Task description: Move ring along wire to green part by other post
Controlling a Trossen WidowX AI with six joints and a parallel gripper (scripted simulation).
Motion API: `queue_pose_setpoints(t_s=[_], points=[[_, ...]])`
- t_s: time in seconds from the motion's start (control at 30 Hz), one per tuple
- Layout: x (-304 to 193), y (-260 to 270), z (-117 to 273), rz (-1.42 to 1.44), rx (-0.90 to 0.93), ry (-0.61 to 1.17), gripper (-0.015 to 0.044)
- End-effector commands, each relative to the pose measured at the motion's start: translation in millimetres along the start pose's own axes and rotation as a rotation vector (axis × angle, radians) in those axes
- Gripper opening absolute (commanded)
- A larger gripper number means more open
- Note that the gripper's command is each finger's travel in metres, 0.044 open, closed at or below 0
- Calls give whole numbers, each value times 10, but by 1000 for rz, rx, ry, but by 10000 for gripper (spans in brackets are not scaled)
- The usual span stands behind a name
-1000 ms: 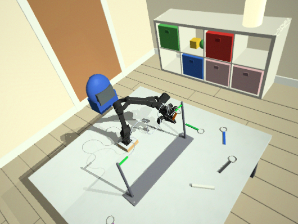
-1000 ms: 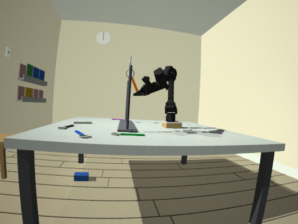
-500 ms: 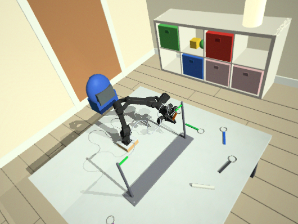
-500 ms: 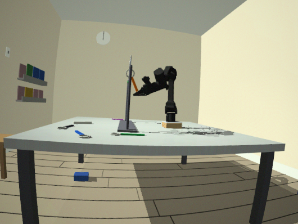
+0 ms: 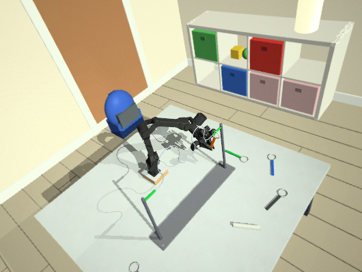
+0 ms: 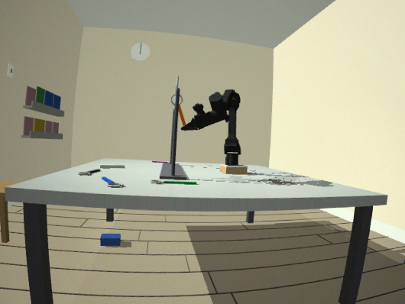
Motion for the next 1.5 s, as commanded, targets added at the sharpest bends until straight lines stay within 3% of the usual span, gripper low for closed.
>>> queue_pose_setpoints(t_s=[0.0,0.43,1.27,1.47], points=[[-2,4,35,-2,0,1,160],[-7,1,487,-6,-2,2,160],[-6,0,493,-6,-2,2,160],[-7,-7,909,0,1,5,317]])
Point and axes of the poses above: the point midway between the two fingers, 35 mm back from their tips, its own z axis back along the fingers, its own y axis across the jaws, x = y × z, the point moved 2 cm from there along z, back along the fingers, and after that the axes turned 4 degrees about z, right-handed, at the moved point
